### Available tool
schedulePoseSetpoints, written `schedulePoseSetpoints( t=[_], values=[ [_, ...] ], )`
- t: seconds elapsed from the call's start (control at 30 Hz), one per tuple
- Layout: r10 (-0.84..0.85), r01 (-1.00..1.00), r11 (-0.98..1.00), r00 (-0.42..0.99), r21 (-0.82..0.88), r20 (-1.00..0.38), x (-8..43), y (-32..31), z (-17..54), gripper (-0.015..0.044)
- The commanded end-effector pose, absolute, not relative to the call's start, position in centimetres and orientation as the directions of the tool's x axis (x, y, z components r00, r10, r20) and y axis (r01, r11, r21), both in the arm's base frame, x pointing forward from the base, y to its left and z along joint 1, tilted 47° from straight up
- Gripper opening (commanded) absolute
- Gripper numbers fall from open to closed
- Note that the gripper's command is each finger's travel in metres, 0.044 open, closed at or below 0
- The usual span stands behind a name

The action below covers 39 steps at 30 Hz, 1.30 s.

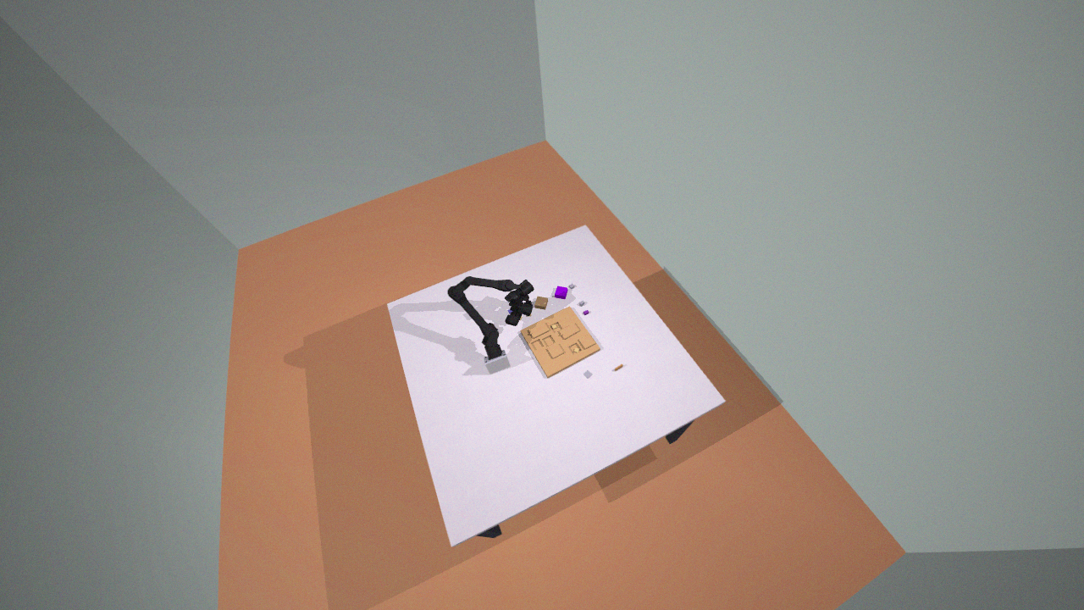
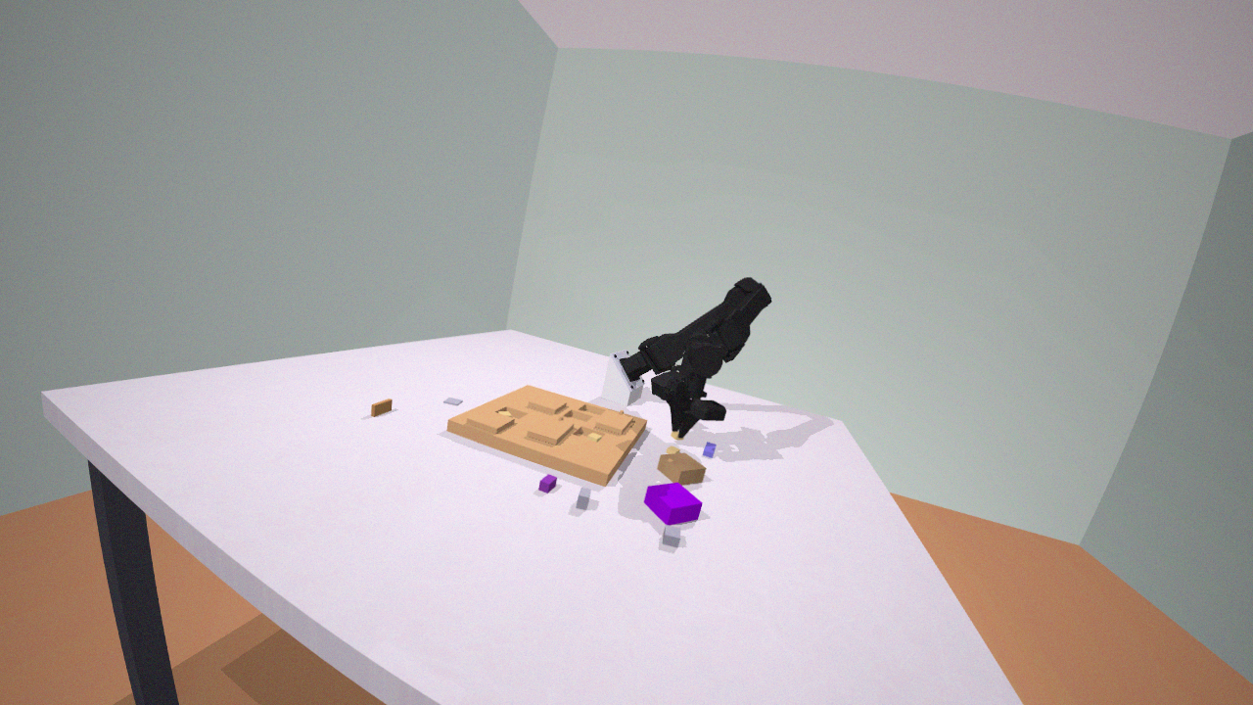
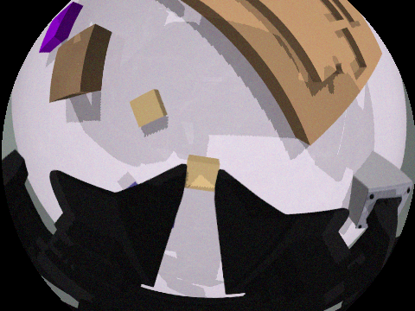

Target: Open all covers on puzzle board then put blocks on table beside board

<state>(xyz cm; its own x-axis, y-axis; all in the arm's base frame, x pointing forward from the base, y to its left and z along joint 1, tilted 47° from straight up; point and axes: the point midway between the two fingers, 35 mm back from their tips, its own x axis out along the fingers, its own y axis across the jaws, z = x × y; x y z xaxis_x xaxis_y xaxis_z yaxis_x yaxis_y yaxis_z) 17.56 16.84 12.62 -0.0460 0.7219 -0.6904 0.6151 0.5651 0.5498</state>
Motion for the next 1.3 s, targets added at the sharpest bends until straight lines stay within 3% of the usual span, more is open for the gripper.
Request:
schedulePoseSetpoints(
  t=[0.0, 0.23, 0.7, 1.27],
  values=[
    [0.722, 0.618, 0.563, -0.045, 0.549, -0.69, 17.3, 17.3, 12.1, 0.008],
    [0.727, 0.618, 0.559, -0.046, 0.552, -0.685, 17.1, 18.0, 11.7, 0.008],
    [0.727, 0.616, 0.561, -0.048, 0.553, -0.685, 17.2, 17.6, 12.1, 0.044],
    [0.719, 0.617, 0.567, -0.047, 0.546, -0.693, 17.7, 13.7, 15.5, 0.044]
  ],
)
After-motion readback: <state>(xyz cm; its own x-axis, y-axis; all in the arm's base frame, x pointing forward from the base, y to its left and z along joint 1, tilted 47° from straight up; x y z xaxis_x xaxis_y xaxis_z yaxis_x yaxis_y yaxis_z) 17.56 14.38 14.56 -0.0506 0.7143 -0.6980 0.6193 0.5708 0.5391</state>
